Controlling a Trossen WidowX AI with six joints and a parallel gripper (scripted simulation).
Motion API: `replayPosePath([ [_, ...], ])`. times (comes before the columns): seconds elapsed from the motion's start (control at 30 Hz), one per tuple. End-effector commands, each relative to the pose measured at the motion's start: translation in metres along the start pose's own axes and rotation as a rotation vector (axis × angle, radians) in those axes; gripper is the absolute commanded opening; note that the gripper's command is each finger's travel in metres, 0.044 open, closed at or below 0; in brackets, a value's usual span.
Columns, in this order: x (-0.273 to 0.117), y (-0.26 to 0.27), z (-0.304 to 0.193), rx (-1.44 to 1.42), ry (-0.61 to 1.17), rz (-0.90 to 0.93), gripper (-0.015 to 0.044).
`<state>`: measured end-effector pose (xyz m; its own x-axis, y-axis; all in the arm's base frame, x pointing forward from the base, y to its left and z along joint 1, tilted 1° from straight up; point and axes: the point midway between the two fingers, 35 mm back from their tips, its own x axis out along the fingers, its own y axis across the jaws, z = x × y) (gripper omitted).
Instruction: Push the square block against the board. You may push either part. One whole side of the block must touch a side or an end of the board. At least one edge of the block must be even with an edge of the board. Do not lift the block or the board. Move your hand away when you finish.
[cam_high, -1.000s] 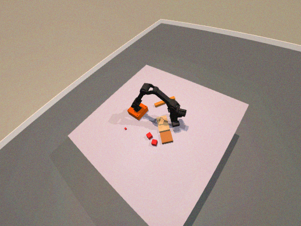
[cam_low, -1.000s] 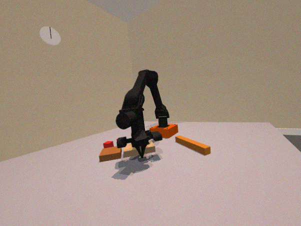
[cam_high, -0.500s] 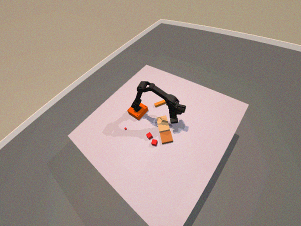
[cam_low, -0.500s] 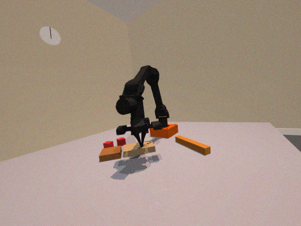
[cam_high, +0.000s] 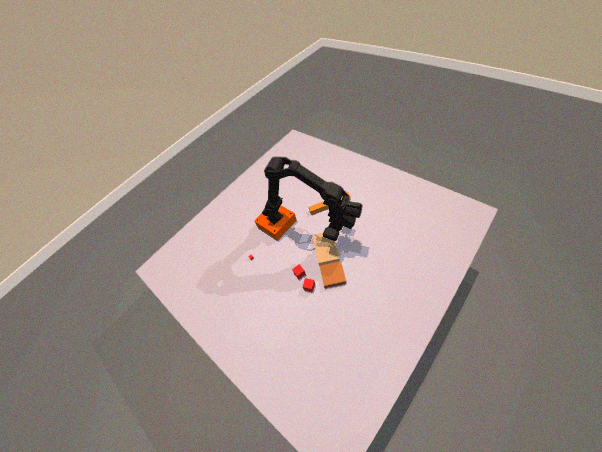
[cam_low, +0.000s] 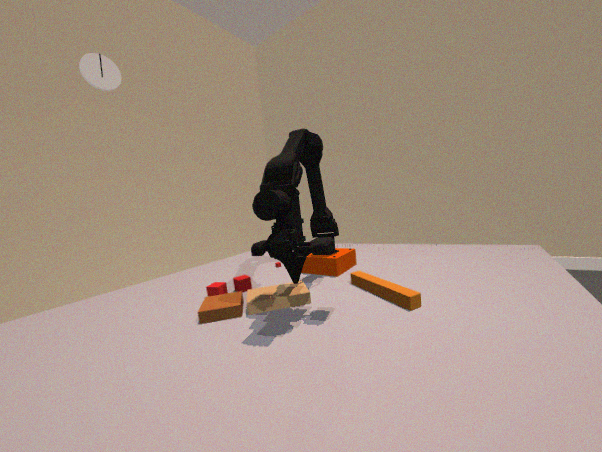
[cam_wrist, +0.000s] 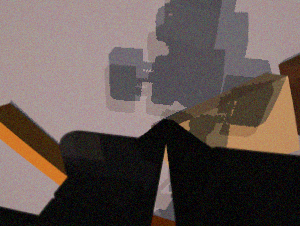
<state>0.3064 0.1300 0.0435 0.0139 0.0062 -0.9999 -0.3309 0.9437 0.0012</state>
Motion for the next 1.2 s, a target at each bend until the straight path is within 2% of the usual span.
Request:
replayPosePath([
  [0.0, -0.002, 0.003, -0.012, 0.139, -0.007, 0.002, 0.0],
  [0.8, 0.005, 0.014, -0.09, 0.957, 0.007, -0.002, 0.0],
  [1.0, 0.005, 0.014, -0.092, 0.979, 0.008, -0.002, 0.0],
  [1.07, 0.018, 0.014, -0.091, 0.979, 0.008, -0.002, 0.0],
  [1.17, 0.058, 0.014, -0.093, 0.979, 0.008, -0.003, 0.0],
])
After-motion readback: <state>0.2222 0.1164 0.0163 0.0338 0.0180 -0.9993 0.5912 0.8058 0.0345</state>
